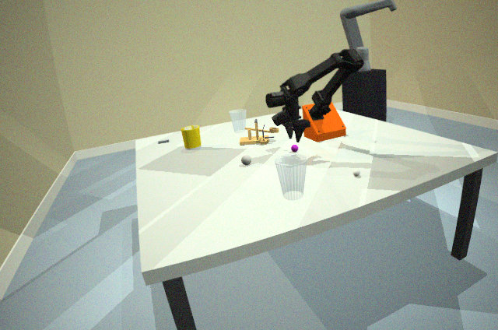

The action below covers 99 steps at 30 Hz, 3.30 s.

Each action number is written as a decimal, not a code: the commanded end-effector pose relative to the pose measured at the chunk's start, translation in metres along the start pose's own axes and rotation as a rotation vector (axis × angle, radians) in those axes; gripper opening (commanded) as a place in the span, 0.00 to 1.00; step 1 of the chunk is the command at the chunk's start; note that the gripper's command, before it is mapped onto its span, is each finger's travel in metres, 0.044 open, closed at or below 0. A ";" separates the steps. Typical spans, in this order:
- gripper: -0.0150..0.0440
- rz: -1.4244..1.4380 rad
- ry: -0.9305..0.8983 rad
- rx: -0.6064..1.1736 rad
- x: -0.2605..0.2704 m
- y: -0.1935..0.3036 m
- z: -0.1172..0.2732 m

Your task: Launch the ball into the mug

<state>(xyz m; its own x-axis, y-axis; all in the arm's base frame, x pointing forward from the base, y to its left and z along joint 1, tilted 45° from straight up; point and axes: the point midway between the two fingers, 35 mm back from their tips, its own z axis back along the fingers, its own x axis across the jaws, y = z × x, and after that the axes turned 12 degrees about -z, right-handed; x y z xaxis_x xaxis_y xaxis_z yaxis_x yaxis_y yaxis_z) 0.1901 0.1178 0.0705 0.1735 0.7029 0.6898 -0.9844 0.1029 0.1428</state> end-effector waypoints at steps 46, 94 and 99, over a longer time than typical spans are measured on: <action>0.25 -0.003 0.013 -0.007 -0.002 -0.008 -0.013; 0.25 -0.182 0.046 0.105 -0.075 -0.040 0.081; 0.25 -0.219 0.050 0.135 -0.094 -0.045 0.079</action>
<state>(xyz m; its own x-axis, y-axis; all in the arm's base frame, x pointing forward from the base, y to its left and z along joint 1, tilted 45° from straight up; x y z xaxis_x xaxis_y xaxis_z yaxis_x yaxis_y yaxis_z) 0.2179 0.0008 0.0651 0.3604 0.7077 0.6076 -0.9196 0.1604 0.3587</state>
